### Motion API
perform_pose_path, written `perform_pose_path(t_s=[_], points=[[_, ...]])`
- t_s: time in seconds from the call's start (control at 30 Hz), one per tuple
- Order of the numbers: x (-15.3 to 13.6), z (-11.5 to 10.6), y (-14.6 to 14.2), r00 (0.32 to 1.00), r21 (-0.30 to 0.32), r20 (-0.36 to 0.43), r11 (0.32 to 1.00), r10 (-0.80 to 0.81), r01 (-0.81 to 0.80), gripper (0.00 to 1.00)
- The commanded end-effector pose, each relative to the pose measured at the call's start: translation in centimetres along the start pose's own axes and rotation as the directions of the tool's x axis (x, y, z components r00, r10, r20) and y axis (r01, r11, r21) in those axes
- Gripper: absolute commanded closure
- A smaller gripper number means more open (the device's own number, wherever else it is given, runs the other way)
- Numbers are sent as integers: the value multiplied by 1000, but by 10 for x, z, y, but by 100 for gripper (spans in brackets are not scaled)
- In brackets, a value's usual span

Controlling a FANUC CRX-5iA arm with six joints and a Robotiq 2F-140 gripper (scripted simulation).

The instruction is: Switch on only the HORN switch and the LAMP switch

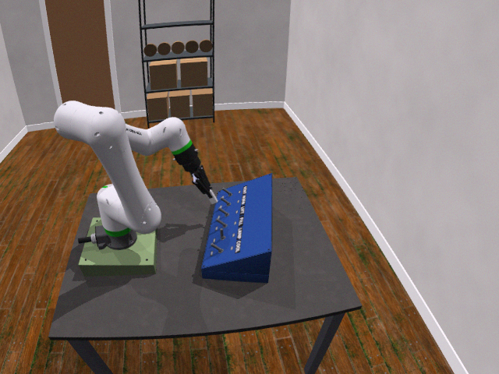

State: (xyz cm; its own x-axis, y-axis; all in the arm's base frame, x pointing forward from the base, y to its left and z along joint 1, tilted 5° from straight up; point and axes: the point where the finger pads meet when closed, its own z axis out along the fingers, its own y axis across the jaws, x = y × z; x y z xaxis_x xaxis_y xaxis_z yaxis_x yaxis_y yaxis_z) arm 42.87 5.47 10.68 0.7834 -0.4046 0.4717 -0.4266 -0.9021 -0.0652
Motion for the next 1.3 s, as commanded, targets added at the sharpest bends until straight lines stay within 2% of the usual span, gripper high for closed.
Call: perform_pose_path(t_s=[0.0, 1.27], points=[[0, 0, 0, 1000, 0, 0, 1000, 0, 0, 100], [8, 0, 0, 1000, 0, 0, 1000, 0, 0, 100]])
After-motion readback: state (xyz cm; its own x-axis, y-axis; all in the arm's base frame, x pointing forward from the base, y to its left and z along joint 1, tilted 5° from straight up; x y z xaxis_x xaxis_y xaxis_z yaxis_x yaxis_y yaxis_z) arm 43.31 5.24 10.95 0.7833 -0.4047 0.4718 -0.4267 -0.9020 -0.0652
